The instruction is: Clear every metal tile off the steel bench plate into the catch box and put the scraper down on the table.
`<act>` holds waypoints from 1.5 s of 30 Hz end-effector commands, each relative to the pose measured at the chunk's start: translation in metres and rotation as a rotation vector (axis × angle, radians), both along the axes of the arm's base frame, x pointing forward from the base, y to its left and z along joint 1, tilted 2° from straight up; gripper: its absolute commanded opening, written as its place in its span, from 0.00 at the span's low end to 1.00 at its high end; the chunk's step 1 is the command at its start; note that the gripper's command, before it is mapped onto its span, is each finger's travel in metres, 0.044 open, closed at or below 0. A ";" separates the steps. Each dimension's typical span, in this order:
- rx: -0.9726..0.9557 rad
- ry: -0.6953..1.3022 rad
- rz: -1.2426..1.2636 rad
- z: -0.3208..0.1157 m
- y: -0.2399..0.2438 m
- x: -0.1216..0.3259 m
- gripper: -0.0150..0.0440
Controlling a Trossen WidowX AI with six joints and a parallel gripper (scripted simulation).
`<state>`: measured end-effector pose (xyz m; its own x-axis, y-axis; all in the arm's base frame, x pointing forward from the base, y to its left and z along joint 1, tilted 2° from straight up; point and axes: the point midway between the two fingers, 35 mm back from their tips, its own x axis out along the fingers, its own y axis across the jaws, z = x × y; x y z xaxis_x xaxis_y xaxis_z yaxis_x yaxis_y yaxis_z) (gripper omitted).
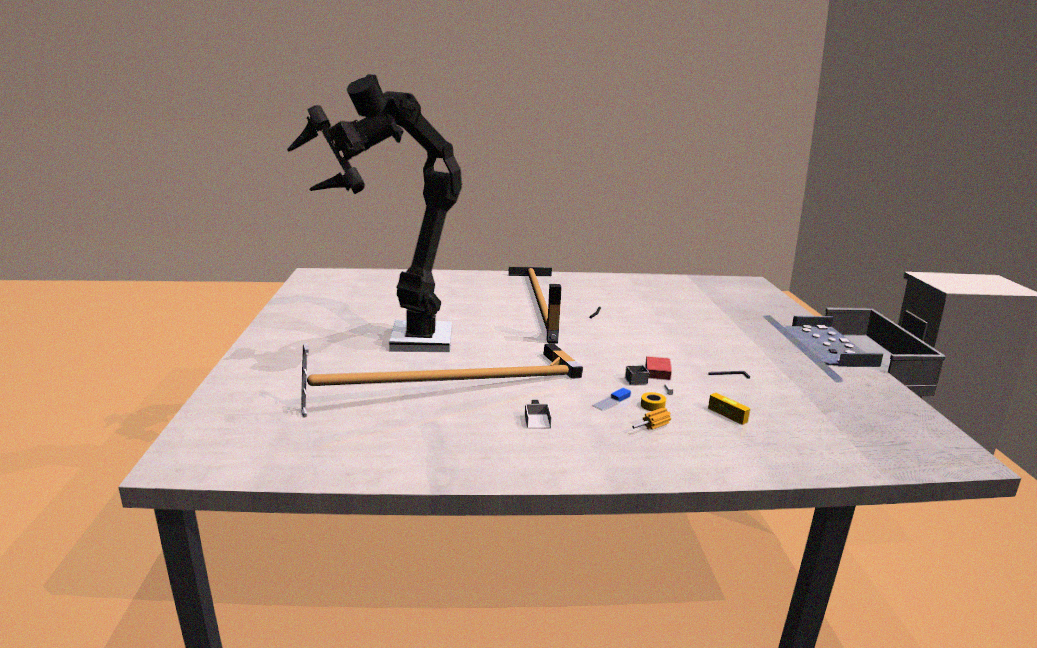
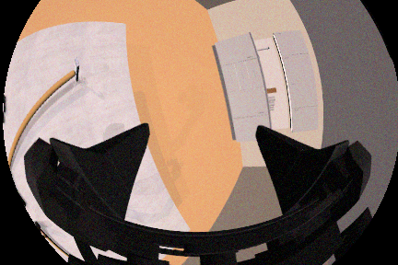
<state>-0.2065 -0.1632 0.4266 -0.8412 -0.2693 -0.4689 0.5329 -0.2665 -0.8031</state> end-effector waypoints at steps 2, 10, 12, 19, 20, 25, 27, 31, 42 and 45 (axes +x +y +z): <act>-0.001 -0.007 0.000 0.006 -0.003 -0.002 1.00; -0.009 -0.008 -0.002 0.019 -0.002 -0.002 1.00; -0.011 -0.008 -0.003 0.022 -0.002 -0.002 1.00; -0.017 -0.008 -0.004 0.032 -0.002 -0.002 1.00; -0.018 -0.008 -0.005 0.034 -0.002 -0.002 1.00; -0.023 -0.008 -0.006 0.041 -0.001 -0.002 1.00; -0.025 -0.008 -0.006 0.043 -0.001 -0.002 1.00; -0.028 -0.009 -0.007 0.048 0.000 -0.001 1.00; -0.038 -0.009 -0.010 0.060 0.002 -0.001 1.00; -0.040 -0.009 -0.011 0.062 0.002 -0.001 1.00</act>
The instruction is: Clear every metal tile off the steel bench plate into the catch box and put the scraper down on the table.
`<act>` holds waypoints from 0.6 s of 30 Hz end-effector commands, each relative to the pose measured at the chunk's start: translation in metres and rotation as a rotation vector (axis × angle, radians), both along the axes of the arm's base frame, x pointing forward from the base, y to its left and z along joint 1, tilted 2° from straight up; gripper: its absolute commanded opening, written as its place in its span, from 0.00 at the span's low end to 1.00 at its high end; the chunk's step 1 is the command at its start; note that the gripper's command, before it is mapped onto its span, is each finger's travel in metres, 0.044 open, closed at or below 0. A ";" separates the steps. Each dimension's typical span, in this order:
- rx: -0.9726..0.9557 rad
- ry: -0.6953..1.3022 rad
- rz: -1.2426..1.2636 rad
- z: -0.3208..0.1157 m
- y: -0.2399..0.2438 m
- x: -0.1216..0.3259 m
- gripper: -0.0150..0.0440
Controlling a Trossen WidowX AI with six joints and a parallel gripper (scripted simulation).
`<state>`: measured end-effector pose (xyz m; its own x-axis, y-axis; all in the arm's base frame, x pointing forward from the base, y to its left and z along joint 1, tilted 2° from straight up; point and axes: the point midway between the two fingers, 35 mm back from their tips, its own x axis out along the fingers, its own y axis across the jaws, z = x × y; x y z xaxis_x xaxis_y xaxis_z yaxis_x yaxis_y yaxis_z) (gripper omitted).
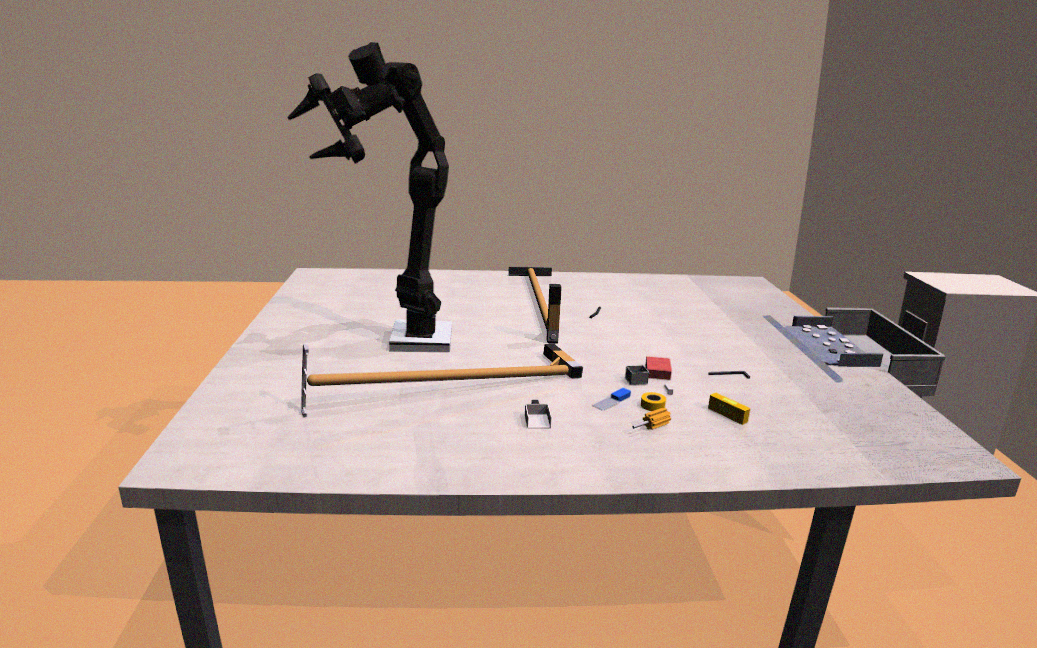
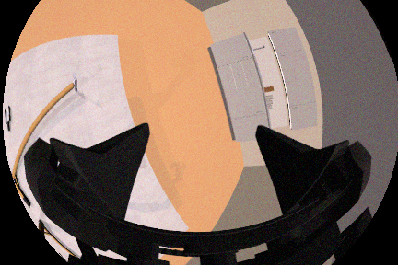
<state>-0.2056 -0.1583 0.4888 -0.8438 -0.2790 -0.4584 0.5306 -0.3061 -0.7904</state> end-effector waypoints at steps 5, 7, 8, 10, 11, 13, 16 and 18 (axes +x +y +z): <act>-0.009 -0.012 0.044 -0.001 -0.012 0.006 1.00; -0.015 -0.015 0.068 -0.001 -0.017 0.011 1.00; -0.018 -0.016 0.080 -0.002 -0.019 0.013 1.00; -0.025 -0.019 0.105 -0.002 -0.024 0.018 1.00; -0.028 -0.021 0.117 -0.002 -0.026 0.021 1.00; -0.034 -0.024 0.141 -0.002 -0.031 0.026 1.00; -0.043 -0.029 0.178 -0.003 -0.038 0.033 1.00; -0.048 -0.033 0.203 -0.003 -0.042 0.039 1.00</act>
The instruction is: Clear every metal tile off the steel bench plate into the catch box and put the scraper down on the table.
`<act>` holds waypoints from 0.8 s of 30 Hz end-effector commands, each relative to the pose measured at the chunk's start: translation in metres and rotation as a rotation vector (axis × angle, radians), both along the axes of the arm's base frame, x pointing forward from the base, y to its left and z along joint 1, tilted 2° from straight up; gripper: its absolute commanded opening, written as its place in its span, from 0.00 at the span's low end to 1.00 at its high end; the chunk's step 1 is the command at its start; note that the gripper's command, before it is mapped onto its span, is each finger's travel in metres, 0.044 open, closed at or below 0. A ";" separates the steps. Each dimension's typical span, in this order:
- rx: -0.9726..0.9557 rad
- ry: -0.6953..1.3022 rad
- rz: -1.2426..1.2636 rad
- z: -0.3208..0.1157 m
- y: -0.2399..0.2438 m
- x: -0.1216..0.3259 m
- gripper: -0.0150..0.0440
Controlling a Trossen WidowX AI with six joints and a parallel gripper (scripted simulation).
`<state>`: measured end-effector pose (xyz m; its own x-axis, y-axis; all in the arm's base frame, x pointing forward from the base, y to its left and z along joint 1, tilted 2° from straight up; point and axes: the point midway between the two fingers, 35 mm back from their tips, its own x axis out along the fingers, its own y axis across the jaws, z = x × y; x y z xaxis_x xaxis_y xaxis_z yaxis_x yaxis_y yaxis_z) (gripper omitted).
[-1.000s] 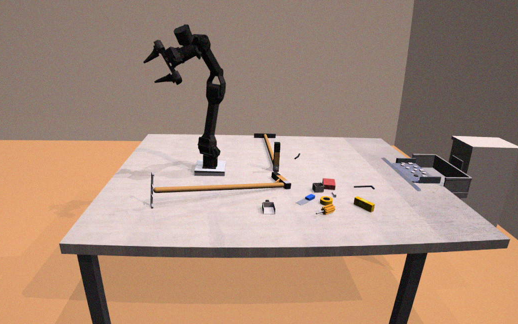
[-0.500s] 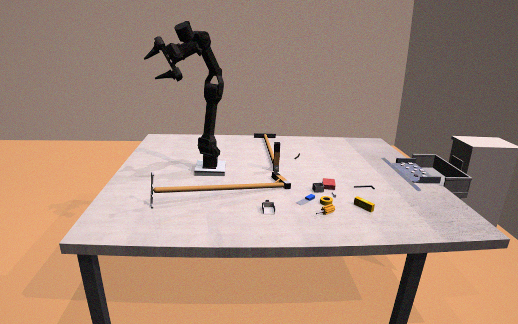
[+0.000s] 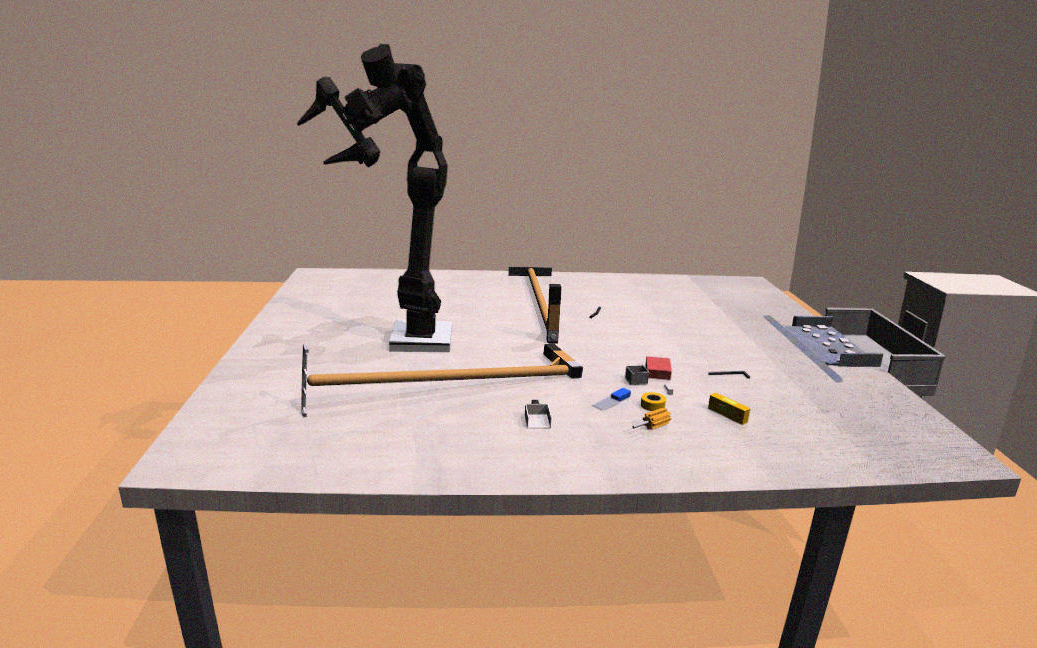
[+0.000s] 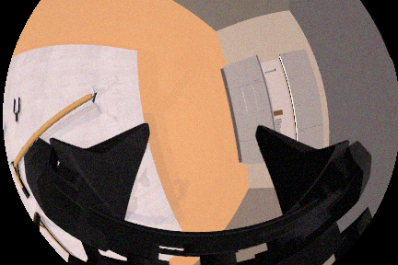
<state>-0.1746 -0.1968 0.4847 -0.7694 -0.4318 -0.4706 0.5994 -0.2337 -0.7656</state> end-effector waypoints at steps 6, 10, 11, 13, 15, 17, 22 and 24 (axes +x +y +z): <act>-0.034 -0.017 0.105 0.000 -0.015 0.024 1.00; -0.045 -0.026 0.153 -0.001 -0.022 0.036 1.00; -0.048 -0.029 0.165 -0.001 -0.024 0.039 1.00; -0.053 -0.033 0.190 -0.001 -0.027 0.045 1.00; -0.058 -0.038 0.214 -0.002 -0.030 0.051 1.00; -0.063 -0.043 0.239 -0.002 -0.033 0.057 1.00; -0.075 -0.057 0.299 -0.003 -0.040 0.072 1.00; -0.079 -0.062 0.324 -0.004 -0.042 0.079 1.00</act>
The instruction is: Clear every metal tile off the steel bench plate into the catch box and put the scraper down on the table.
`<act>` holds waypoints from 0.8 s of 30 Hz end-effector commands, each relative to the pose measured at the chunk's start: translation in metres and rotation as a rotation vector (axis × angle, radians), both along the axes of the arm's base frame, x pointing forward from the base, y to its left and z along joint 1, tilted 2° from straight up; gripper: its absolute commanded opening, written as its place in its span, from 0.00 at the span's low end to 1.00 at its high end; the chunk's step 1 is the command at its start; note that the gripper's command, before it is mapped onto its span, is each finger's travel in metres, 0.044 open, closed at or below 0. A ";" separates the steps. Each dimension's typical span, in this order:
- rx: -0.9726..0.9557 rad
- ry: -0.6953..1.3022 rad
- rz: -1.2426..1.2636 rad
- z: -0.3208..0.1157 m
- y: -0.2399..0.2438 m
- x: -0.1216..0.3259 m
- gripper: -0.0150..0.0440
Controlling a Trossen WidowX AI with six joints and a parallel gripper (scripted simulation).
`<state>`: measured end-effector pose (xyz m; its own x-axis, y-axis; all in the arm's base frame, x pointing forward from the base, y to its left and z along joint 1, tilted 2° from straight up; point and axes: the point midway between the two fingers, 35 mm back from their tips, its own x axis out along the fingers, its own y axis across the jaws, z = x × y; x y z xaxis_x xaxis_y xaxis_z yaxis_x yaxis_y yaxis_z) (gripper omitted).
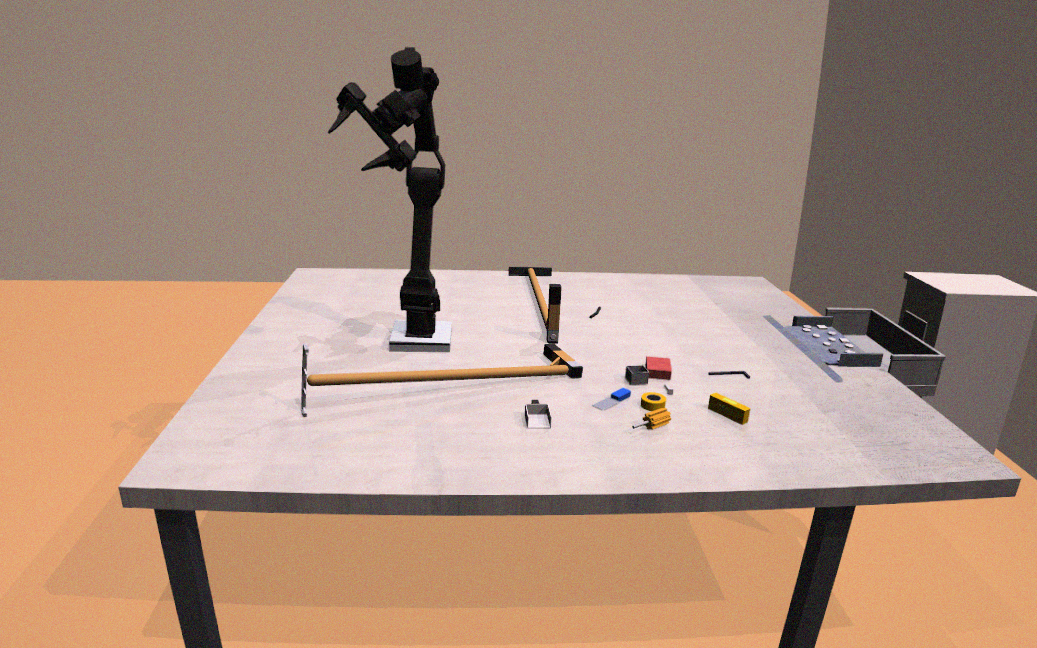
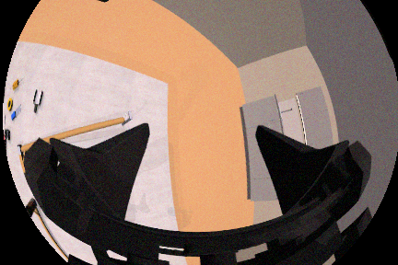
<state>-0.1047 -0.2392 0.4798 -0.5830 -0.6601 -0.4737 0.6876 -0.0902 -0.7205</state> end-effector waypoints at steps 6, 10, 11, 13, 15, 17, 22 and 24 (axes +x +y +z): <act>-0.029 -0.027 0.105 0.000 -0.006 0.028 1.00; -0.037 -0.039 0.153 -0.001 -0.009 0.041 1.00; -0.038 -0.042 0.166 -0.001 -0.010 0.044 1.00; -0.042 -0.048 0.190 -0.001 -0.011 0.051 1.00; -0.045 -0.054 0.214 -0.002 -0.012 0.057 1.00; -0.048 -0.061 0.239 -0.002 -0.013 0.064 1.00; -0.055 -0.077 0.300 -0.003 -0.014 0.080 1.00; -0.057 -0.084 0.324 -0.004 -0.015 0.087 1.00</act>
<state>-0.0257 -0.2567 0.4751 -0.3318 -0.8155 -0.4742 0.7373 0.0894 -0.6696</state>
